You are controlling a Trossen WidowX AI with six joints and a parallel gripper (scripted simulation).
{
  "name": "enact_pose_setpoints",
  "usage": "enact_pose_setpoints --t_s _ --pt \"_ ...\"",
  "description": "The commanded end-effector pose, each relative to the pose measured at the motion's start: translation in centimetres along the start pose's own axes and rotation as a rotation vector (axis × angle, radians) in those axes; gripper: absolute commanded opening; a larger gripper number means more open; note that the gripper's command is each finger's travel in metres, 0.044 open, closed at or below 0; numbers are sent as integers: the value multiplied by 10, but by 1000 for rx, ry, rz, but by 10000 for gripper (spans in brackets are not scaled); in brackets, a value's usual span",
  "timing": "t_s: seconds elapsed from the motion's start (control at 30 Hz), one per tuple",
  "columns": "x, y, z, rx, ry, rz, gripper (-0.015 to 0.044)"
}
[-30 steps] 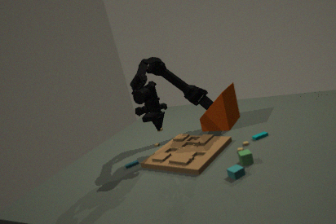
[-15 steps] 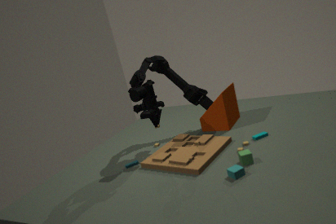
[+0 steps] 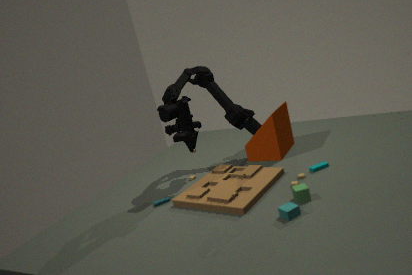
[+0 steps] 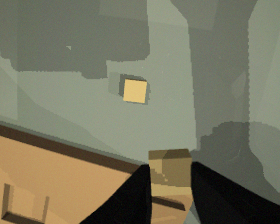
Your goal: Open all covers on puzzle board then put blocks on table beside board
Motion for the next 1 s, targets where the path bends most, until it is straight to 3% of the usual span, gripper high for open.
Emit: enact_pose_setpoints --t_s 0.0,0.23,0.97 --pt "-2 0 -13 12 -6 5 80" --pt "-3 2 -33 13 -8 -1 80" --pt "-36 2 -27 11 -8 7 80"
Point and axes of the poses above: the point midway between the two fingers, 35 mm back from their tips, its own x axis back along the fingers, its own z axis across the jaws, y = z × x, the point moved 10 cm from there along x, back along the fingers, and after that the axes turned 1 degree about -x, right-handed, at the moved point
